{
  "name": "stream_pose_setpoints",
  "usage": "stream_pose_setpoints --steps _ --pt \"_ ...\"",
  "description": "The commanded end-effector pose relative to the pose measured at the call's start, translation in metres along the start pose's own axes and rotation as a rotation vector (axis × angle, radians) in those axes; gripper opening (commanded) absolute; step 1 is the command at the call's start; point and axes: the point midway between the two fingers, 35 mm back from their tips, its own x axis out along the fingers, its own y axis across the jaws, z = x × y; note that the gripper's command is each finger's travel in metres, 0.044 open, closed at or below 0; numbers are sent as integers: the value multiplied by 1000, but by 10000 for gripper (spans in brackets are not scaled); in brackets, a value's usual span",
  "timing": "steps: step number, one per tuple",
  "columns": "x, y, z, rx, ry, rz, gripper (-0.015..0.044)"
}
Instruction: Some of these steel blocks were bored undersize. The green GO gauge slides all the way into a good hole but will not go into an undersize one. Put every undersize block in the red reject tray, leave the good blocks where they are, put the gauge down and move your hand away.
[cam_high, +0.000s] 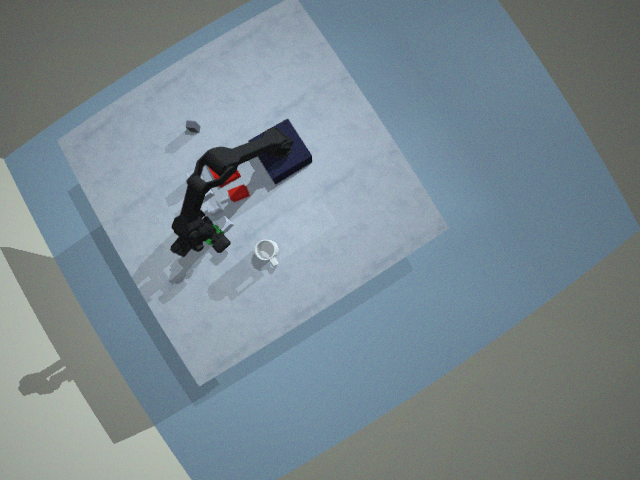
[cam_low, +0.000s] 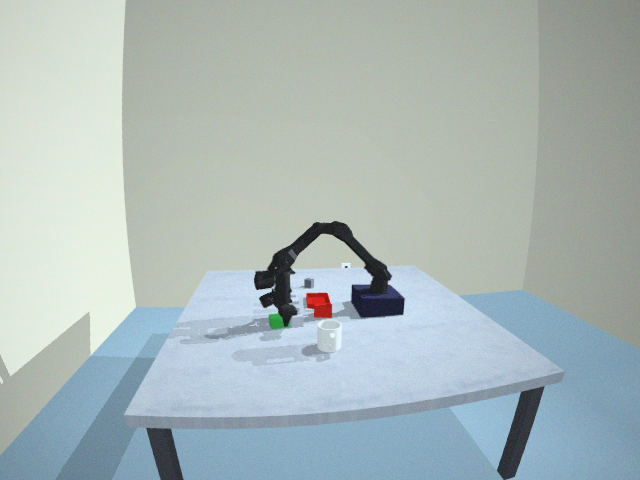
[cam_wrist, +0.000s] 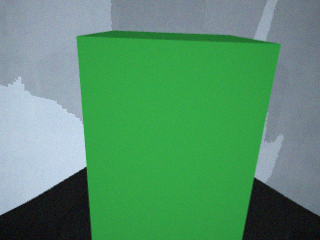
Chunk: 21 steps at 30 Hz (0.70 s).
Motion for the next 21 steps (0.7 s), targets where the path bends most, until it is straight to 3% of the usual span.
stream_pose_setpoints --steps 1,21 --pt "-2 0 5 3 -11 1 0" --pt "-3 0 12 3 -11 1 0"
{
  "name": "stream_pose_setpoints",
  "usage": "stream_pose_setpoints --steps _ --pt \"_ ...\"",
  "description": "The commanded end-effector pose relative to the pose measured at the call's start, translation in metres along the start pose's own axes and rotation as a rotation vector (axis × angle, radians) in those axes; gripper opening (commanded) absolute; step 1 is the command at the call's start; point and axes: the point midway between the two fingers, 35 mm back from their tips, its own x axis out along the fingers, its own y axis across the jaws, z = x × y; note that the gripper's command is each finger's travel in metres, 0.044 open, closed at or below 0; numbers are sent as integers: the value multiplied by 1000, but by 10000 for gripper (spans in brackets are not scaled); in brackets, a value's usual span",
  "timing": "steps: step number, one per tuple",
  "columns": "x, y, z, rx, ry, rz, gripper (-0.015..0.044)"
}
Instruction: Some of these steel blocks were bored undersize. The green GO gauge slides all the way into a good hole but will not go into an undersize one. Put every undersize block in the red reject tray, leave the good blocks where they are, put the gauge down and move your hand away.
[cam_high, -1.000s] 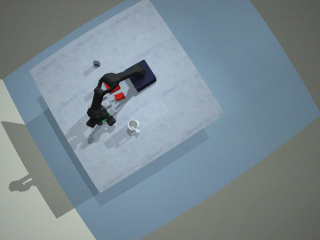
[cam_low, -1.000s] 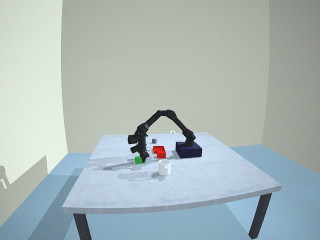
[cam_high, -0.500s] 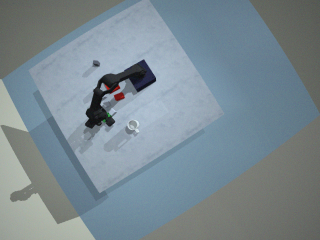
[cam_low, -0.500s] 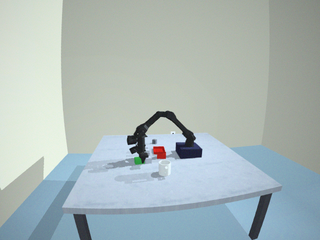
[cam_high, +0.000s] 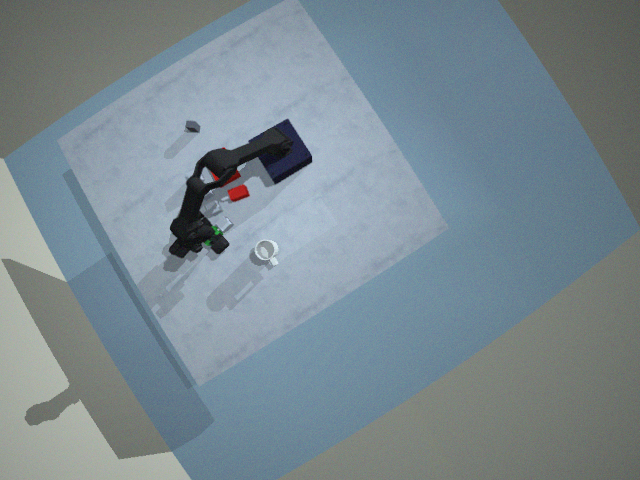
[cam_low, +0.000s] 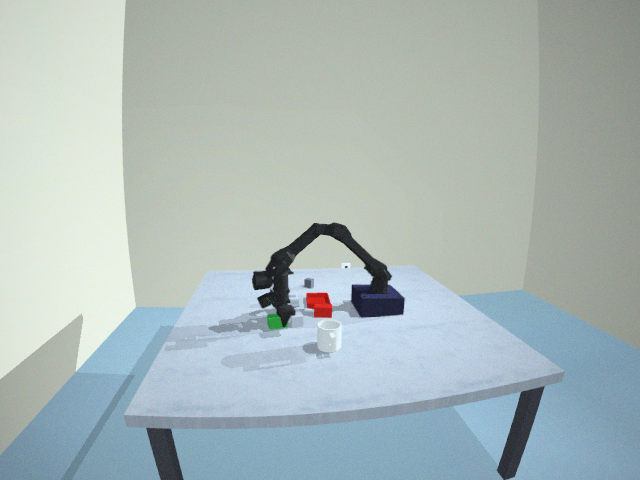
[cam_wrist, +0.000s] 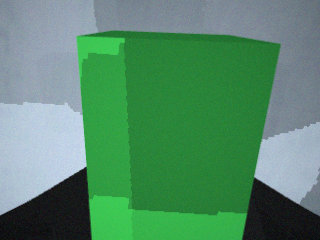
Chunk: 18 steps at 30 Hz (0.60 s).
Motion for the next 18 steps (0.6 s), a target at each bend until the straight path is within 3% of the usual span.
stream_pose_setpoints --steps 1,18 --pt "-3 0 6 1 -13 2 0" --pt "-4 0 12 1 -14 2 0"
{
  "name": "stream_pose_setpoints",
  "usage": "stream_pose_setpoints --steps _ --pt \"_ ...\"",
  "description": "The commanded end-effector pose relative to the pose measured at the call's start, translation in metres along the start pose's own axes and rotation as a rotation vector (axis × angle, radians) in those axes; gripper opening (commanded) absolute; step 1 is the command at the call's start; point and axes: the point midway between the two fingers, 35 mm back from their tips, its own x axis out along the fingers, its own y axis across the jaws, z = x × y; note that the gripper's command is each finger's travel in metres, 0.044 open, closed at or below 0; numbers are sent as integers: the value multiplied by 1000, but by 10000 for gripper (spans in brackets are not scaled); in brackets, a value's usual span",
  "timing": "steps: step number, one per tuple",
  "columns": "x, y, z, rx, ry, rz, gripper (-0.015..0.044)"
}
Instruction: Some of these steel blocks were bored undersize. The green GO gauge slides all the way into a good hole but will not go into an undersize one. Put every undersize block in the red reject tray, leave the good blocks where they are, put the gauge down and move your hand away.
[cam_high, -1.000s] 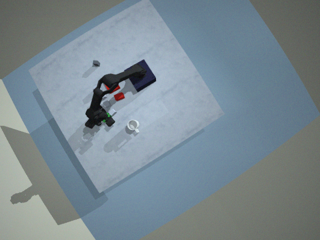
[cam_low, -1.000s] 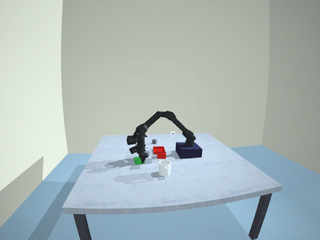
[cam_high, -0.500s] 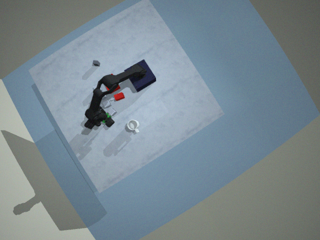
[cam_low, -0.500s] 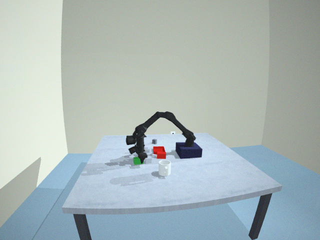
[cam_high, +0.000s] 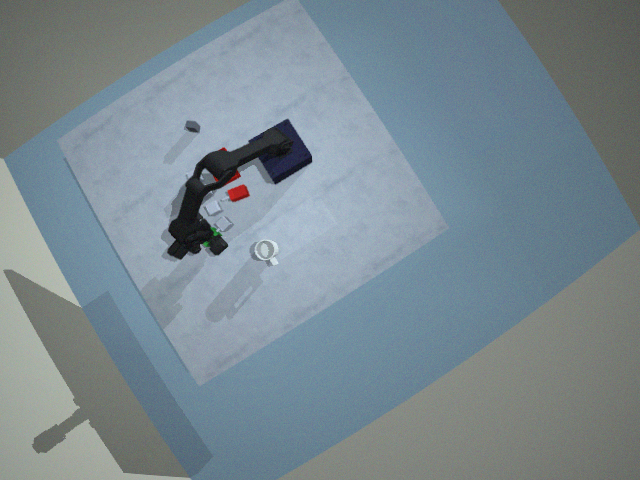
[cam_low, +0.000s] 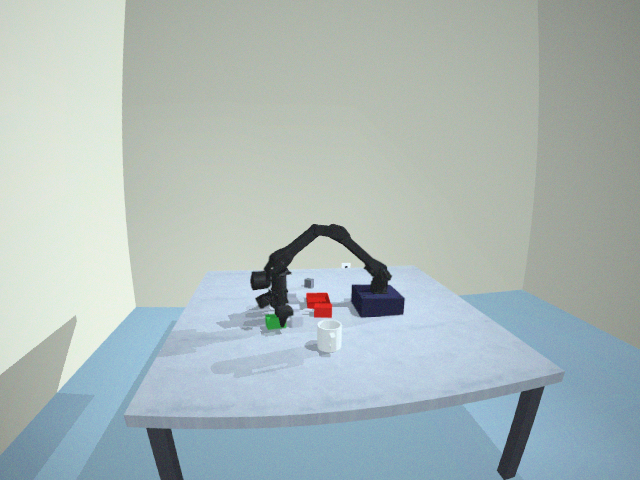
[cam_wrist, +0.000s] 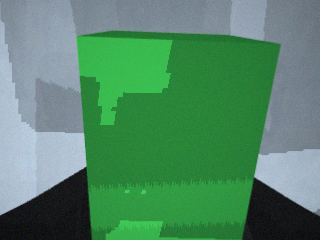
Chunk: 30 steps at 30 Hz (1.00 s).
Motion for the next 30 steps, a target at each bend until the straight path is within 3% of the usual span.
stream_pose_setpoints --steps 1,30 --pt "-3 0 5 0 -11 1 0" --pt "-4 0 14 0 -13 1 0"
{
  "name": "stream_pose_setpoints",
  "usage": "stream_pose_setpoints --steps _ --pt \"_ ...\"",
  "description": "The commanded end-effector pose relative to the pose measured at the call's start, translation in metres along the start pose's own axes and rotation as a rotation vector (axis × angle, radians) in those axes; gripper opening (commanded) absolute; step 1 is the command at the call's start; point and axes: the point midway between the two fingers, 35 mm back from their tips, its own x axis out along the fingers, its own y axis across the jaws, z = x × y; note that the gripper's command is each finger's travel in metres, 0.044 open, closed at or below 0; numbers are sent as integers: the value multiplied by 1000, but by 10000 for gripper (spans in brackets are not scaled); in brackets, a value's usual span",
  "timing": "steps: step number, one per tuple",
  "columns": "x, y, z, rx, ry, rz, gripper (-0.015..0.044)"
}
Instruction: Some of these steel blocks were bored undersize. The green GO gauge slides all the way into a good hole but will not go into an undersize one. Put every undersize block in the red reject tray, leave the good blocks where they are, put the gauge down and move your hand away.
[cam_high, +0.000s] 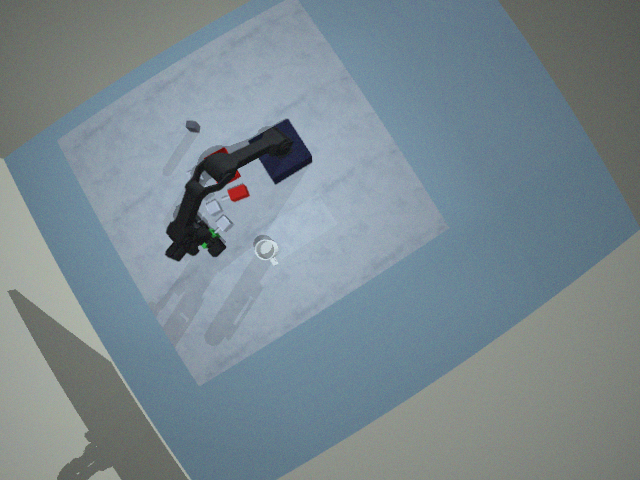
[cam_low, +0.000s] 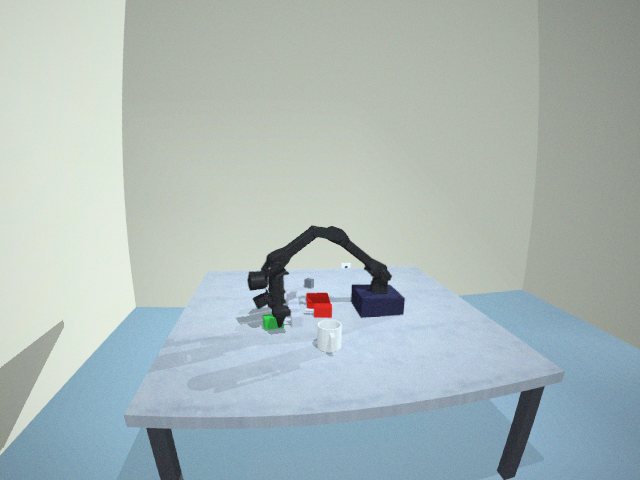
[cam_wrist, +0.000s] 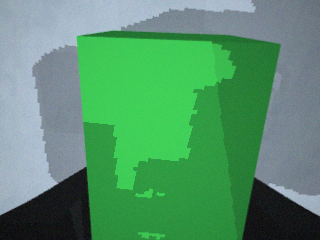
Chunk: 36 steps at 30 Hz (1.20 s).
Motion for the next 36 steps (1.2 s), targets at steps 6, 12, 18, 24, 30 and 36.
stream_pose_setpoints --steps 6,12,18,24,30,36 --pt "-4 0 6 -4 -12 1 0" --pt "-4 0 9 -4 -12 1 0" --pt "-4 0 10 -4 -12 1 0" --pt "-4 0 13 -4 -13 1 0" --pt "-4 0 14 -4 -13 1 0" --pt "-4 0 16 -4 -13 1 0"
